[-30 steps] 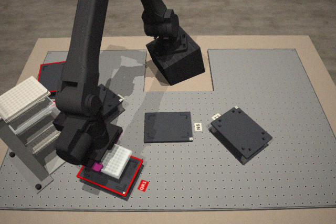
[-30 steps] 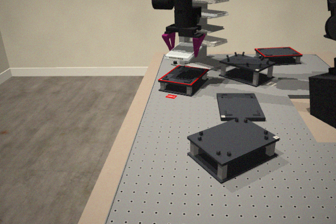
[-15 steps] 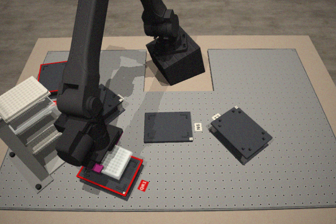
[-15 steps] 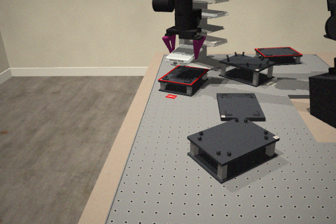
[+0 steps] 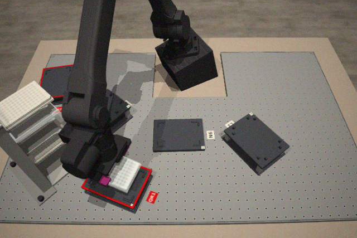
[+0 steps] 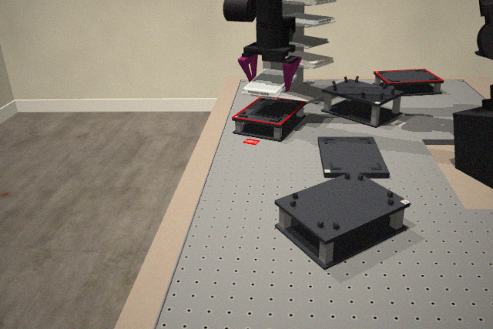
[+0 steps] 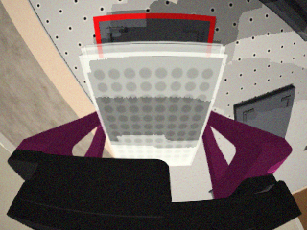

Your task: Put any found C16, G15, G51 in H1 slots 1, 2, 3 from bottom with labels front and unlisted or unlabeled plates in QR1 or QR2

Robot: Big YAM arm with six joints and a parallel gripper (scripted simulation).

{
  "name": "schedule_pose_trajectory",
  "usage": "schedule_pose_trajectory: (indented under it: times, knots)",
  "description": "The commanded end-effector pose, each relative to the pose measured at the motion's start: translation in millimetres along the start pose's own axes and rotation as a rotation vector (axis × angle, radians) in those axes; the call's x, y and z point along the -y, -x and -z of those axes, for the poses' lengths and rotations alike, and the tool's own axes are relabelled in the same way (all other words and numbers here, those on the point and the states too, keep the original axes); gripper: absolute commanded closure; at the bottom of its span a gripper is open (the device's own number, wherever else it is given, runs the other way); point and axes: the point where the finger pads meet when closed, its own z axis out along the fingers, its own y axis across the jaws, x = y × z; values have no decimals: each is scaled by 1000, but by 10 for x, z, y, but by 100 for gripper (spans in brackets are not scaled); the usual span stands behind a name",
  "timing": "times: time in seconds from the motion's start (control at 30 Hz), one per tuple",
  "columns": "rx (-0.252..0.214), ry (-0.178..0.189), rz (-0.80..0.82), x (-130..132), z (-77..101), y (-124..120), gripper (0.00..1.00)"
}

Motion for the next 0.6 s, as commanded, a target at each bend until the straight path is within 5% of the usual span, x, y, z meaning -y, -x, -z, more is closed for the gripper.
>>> schedule_pose_trajectory:
  times: [0.0,0.57]
  knots:
    - [2,21,-4,-42,29,76,14]
    - [1,24,-3,-46,-58,70,14]
